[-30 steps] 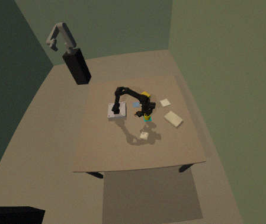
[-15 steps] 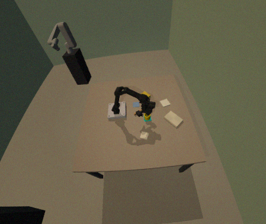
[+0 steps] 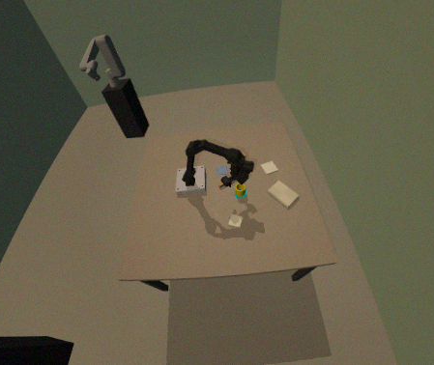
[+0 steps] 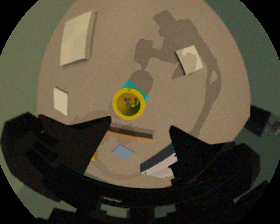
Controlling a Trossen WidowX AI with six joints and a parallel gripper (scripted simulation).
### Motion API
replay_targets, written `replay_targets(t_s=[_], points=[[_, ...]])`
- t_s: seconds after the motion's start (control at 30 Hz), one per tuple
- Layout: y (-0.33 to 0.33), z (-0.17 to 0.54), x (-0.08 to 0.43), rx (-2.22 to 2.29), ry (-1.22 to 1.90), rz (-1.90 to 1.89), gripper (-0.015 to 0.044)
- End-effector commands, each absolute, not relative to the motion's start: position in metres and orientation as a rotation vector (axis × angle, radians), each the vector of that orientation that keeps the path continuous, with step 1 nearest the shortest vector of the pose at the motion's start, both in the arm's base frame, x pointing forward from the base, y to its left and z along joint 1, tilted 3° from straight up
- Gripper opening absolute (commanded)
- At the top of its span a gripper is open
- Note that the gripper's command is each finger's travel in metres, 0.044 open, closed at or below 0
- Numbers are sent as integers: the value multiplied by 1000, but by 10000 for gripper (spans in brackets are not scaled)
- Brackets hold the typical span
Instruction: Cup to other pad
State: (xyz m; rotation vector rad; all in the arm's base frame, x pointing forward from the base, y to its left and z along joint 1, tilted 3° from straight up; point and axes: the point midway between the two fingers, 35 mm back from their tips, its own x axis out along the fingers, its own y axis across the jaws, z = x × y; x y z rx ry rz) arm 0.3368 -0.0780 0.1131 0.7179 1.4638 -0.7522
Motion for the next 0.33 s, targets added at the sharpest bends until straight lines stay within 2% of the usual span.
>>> replay_targets(t_s=[0.0,0.3], points=[[-78,131,337,720,1447,-752,440],[-76,134,336,719,1455,-750,440]])
